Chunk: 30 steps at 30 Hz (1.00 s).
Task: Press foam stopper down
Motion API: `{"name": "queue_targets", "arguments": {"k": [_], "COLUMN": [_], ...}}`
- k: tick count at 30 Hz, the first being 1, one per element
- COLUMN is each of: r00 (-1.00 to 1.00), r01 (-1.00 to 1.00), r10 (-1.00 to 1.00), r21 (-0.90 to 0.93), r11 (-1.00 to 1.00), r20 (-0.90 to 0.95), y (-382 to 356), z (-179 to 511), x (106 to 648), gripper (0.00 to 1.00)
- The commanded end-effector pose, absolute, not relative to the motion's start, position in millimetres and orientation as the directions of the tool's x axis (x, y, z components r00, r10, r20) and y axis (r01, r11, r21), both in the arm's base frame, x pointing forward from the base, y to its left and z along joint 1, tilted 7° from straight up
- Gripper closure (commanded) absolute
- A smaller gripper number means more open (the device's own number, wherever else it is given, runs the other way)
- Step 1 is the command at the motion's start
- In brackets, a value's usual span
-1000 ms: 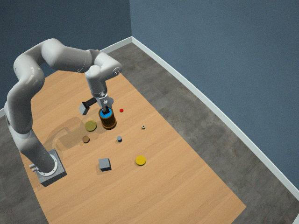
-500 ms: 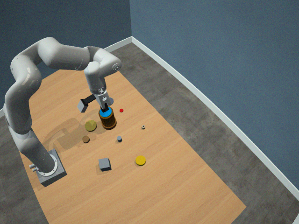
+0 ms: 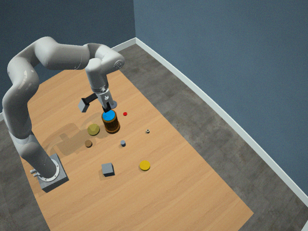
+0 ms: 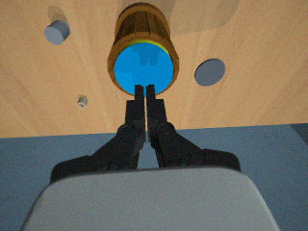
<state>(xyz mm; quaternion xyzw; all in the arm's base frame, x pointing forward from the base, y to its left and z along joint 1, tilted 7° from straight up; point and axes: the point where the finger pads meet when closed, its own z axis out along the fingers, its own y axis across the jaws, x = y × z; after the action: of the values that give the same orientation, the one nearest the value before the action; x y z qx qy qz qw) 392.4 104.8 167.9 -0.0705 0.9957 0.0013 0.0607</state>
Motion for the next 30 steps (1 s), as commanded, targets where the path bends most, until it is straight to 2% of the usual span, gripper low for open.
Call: {"name": "queue_targets", "arguments": {"k": [1,30], "r00": [-0.982,-0.982], "r01": [-0.141,-0.141], "r10": [-0.140,-0.140], "r21": [-0.005,-0.005], "r11": [0.990,0.990], "r20": [-0.124,-0.124], "y": [105,105], "z": [170,158], "x": [393,394], "gripper": [1.00,1.00]}}
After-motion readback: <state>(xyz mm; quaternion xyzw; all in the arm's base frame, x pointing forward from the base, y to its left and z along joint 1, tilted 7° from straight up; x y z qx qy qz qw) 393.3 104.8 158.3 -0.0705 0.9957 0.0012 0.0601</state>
